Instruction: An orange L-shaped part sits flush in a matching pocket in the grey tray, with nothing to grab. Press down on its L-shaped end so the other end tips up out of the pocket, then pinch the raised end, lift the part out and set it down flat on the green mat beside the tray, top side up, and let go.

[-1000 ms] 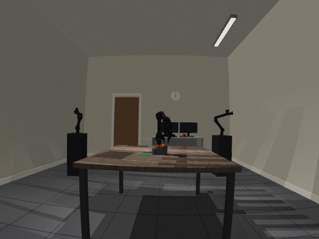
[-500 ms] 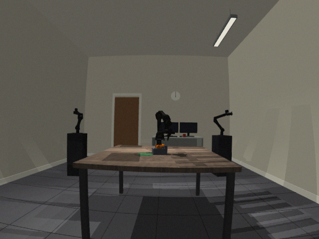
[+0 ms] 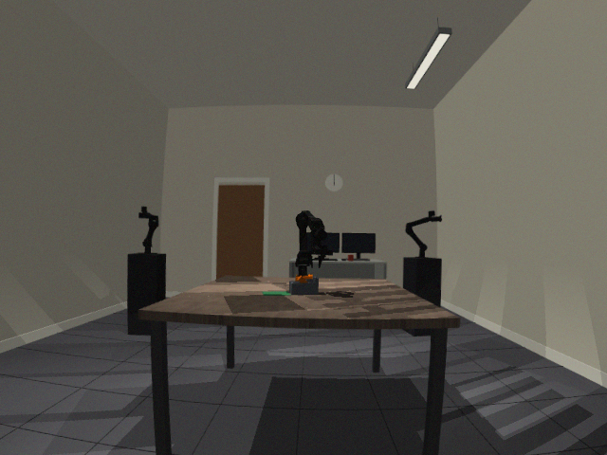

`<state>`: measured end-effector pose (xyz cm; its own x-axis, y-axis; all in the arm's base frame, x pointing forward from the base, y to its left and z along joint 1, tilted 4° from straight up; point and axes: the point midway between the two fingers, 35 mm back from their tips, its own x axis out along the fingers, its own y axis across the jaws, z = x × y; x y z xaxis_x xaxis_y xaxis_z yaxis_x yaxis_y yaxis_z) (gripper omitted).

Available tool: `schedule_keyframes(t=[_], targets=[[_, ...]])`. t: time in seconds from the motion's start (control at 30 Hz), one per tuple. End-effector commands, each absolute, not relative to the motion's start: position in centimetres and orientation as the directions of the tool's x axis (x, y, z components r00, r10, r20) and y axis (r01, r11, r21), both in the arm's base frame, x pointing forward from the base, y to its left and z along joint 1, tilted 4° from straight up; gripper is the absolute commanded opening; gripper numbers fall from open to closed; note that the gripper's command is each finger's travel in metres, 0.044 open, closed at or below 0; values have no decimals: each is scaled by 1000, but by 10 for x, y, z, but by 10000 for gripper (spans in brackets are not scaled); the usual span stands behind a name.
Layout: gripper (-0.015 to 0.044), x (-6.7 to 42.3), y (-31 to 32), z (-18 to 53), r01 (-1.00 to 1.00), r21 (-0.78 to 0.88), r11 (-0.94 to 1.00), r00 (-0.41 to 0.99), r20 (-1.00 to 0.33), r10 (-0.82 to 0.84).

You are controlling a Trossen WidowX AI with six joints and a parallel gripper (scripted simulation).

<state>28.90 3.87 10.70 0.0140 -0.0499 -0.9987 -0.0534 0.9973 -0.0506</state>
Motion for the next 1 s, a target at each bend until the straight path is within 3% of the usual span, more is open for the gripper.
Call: schedule_keyframes(t=[0.0,0.07,0.2,0.4,0.47,0.53,0.97], targets=[[233,290,36,107,1,-51,999,14,-999,-51],[280,292,31,107,126,-49,991,13,-999,-51],[280,296,11,109,512,-42,858,10,-998,-54],[280,301,-22,112,942,-16,335,4,-998,-59],[280,301,-33,113,991,-6,133,2,-998,-60],[280,301,-36,113,998,-3,59,1,-998,-61],[280,302,-37,97,998,-3,59,1,-998,-61]])
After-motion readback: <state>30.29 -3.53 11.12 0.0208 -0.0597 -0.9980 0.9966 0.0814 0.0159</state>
